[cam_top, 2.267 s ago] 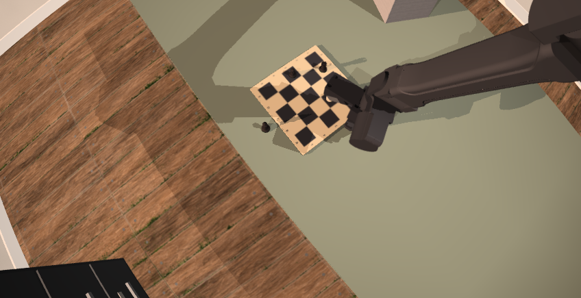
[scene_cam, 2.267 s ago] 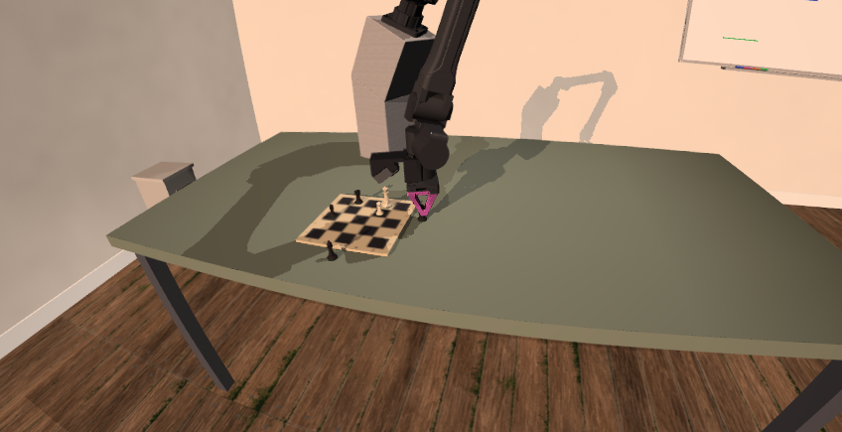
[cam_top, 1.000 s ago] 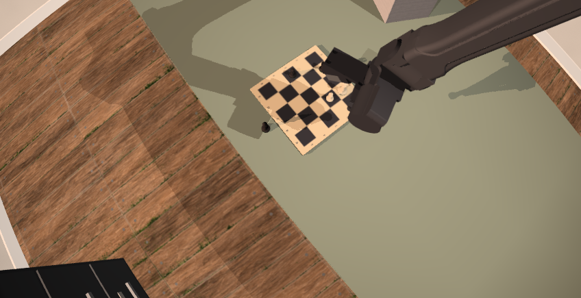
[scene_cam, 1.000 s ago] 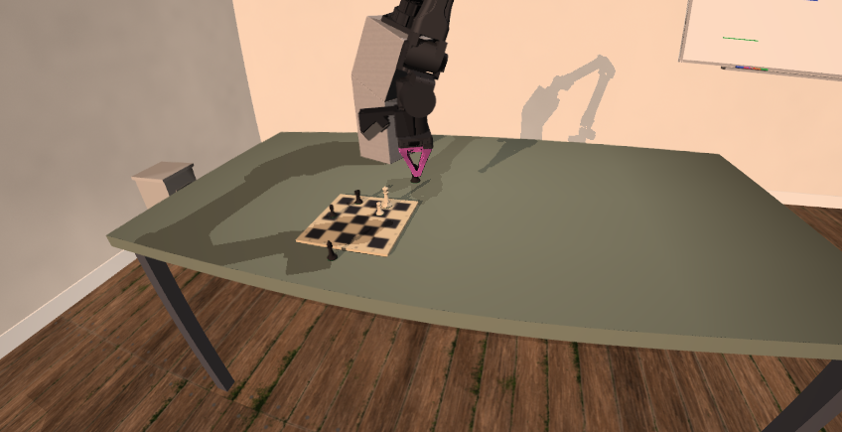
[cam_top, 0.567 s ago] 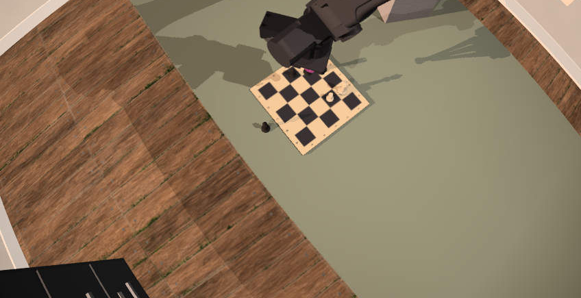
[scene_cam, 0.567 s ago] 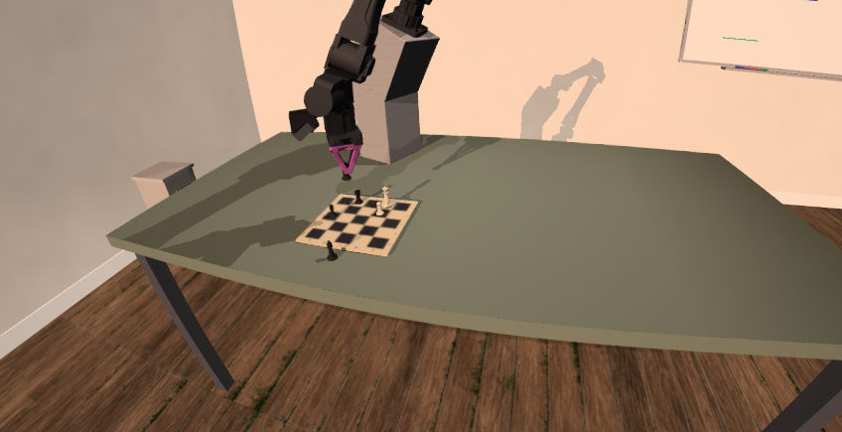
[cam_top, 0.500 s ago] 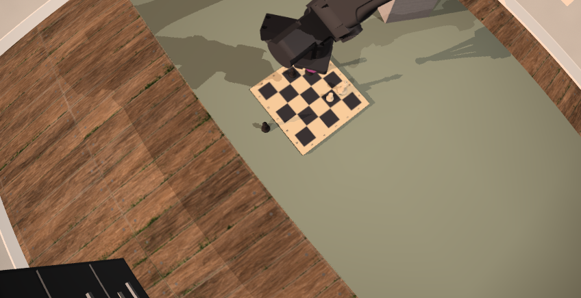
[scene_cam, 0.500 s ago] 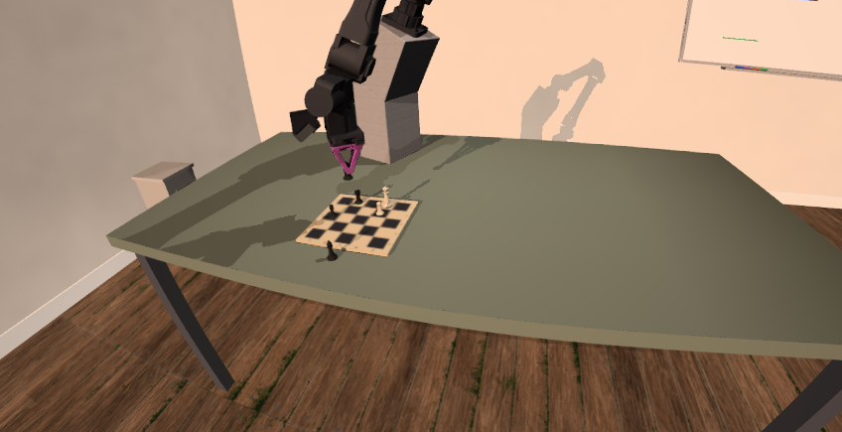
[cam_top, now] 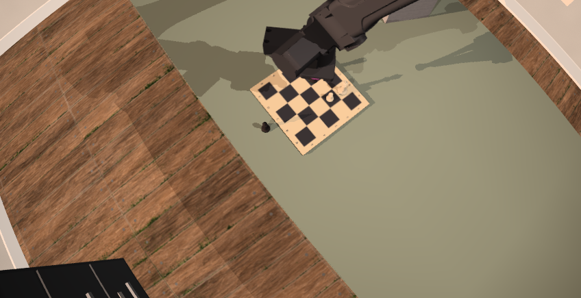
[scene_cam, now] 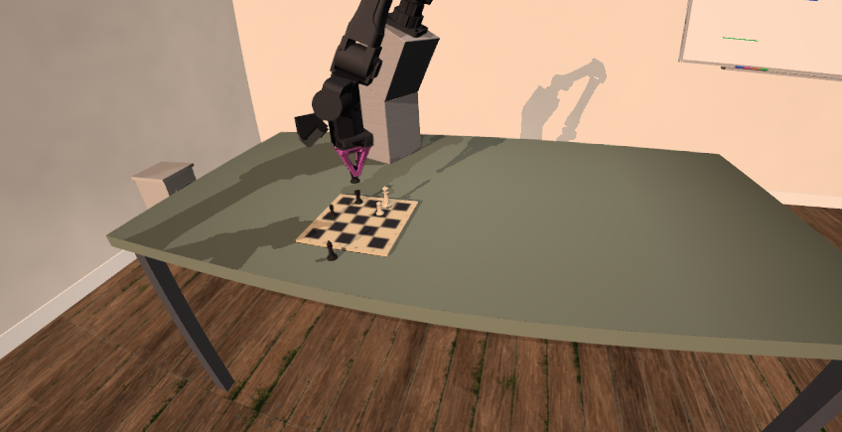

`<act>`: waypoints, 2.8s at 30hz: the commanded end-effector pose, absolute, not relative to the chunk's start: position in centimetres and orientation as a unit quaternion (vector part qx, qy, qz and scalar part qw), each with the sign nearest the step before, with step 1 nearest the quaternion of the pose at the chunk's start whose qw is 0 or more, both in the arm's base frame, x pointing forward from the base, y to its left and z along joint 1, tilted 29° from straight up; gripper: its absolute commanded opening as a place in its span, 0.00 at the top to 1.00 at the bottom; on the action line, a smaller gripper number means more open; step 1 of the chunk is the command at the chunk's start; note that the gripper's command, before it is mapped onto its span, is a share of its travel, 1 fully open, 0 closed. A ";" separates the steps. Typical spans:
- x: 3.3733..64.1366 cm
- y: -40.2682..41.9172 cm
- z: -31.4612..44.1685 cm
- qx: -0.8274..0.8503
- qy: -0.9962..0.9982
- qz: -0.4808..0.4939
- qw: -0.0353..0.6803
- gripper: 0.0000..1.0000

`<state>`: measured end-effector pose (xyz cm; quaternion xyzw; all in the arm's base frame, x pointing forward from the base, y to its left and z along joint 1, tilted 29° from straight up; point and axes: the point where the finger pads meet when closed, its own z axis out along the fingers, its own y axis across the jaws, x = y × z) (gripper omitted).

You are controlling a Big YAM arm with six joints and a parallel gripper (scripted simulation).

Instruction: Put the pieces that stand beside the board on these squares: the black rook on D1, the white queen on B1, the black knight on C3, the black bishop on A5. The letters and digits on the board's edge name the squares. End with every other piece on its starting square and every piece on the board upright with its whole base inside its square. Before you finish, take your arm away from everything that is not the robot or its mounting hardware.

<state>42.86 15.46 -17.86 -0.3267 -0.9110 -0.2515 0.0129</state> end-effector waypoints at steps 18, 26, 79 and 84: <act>44.3 17.8 -23.4 -0.334 -0.908 -0.253 0.007 1.00; 44.4 19.9 -25.9 -0.327 -0.911 -0.253 0.009 1.00; 45.6 19.3 -25.3 -0.330 -0.908 -0.256 0.001 1.00; 45.5 19.1 -25.4 -0.330 -0.909 -0.254 0.003 1.00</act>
